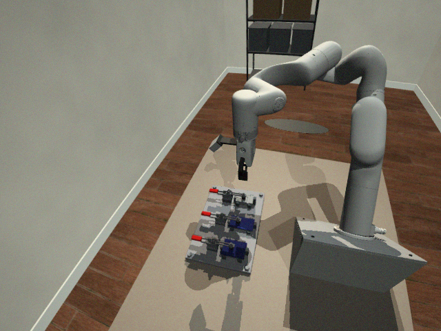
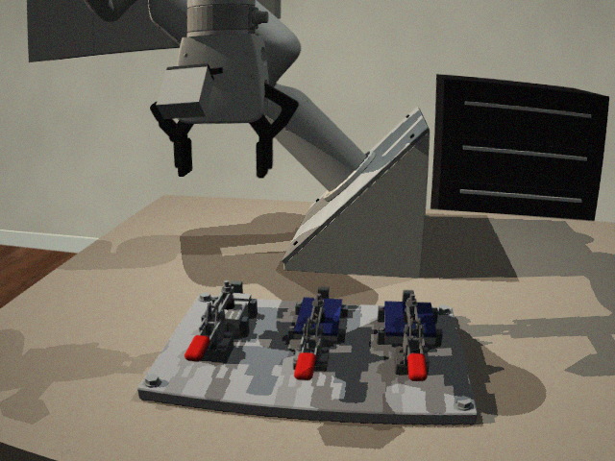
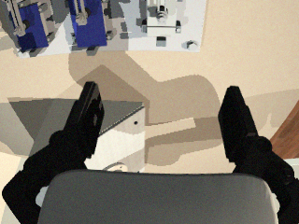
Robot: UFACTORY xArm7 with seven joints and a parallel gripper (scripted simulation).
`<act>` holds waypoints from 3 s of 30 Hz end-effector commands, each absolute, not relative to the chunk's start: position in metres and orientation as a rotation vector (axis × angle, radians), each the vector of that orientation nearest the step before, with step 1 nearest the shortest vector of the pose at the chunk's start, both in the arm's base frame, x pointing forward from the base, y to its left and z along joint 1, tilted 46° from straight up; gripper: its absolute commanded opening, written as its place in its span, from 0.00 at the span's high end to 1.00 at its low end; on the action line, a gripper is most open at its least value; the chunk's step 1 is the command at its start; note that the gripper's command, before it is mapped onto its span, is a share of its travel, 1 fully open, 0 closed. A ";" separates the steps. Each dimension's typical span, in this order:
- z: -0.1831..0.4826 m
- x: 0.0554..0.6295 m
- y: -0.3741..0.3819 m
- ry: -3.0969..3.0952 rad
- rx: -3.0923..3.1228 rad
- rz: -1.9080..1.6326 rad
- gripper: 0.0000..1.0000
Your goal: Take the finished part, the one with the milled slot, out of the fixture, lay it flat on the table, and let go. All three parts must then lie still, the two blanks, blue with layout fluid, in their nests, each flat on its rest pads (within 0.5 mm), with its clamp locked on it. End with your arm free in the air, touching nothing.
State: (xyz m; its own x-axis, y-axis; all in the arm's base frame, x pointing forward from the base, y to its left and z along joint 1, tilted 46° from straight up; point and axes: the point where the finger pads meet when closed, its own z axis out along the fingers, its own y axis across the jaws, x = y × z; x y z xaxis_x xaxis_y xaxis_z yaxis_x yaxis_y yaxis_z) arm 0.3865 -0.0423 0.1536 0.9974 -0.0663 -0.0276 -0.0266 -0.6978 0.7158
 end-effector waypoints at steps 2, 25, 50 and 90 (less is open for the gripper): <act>0.154 0.387 -0.041 -0.058 2.344 -0.062 1.00; 0.154 0.387 -0.041 -0.058 2.344 -0.062 1.00; 0.154 0.387 -0.041 -0.058 2.344 -0.062 0.00; 0.154 0.387 -0.041 -0.058 2.344 -0.062 0.53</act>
